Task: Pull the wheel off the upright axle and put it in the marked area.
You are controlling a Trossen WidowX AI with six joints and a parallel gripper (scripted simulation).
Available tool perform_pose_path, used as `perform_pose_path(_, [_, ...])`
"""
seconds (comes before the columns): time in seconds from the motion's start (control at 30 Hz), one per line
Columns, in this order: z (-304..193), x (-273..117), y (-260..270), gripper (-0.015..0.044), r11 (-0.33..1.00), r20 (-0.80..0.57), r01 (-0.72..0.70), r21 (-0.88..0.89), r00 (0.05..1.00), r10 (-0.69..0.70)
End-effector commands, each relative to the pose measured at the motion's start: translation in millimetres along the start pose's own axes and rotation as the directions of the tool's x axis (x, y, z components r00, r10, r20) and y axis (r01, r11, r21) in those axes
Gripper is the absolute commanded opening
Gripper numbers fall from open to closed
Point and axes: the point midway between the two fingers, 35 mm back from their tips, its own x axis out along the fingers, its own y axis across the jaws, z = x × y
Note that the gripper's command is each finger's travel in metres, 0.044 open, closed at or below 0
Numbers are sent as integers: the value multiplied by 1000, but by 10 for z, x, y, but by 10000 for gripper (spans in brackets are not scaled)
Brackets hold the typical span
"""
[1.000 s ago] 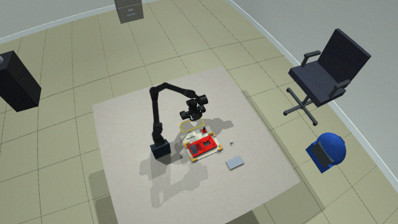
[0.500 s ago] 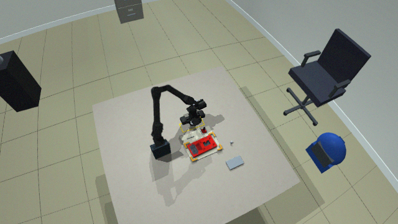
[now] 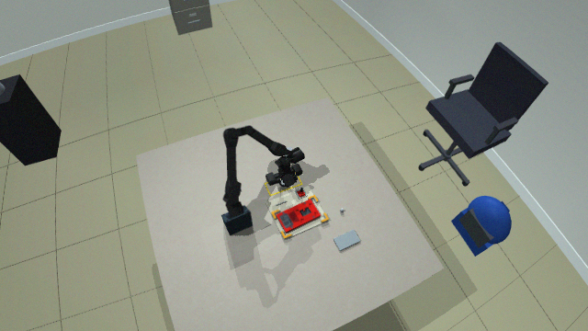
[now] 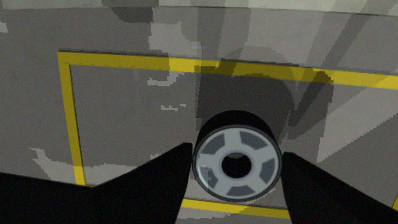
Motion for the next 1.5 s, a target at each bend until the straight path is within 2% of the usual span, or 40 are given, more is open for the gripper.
perform_pose_path(0.0, [2,-74,9,300,1000,1,0,-2,1000,0])
perform_pose_path(0.17, [8,-524,13,300,1000,1,2,2,1000,-2])
perform_pose_path(0.3, [6,-598,6,300,1000,-1,2,3,1000,-2])
perform_pose_path(0.37, [86,-586,-58,352,1000,8,-6,8,1000,6])
perform_pose_path(0.47, [285,-867,-439,431,1000,14,0,8,1000,0])
perform_pose_path(0.5, [337,-948,-583,440,1000,11,2,8,1000,-2])
perform_pose_path(0.6, [394,-1051,-803,440,1000,4,6,7,1000,-6])
perform_pose_path(1.47, [394,-1051,-803,440,1000,4,6,7,1000,-6])
